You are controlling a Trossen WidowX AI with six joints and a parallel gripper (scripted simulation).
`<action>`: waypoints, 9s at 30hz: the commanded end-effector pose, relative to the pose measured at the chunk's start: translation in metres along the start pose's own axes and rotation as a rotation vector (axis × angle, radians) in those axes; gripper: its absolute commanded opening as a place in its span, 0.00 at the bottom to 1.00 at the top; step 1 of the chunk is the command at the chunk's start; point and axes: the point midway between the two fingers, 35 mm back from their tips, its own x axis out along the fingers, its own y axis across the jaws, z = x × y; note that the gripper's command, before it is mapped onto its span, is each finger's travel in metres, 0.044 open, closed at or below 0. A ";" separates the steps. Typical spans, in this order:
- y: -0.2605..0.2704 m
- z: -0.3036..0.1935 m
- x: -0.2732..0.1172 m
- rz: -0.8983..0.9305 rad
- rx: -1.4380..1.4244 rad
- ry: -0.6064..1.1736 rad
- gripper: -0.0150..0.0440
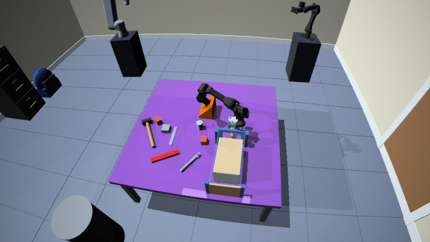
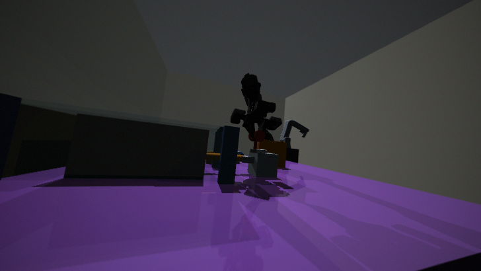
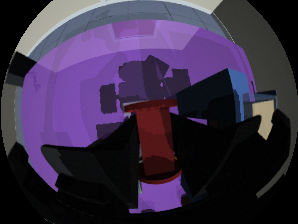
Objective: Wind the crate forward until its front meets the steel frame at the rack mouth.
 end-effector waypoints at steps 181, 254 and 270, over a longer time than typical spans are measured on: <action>0.070 0.024 0.007 0.049 -0.038 -0.026 0.25; 0.072 0.024 0.007 0.049 -0.038 -0.026 0.25; 0.072 0.024 0.007 0.049 -0.038 -0.026 0.25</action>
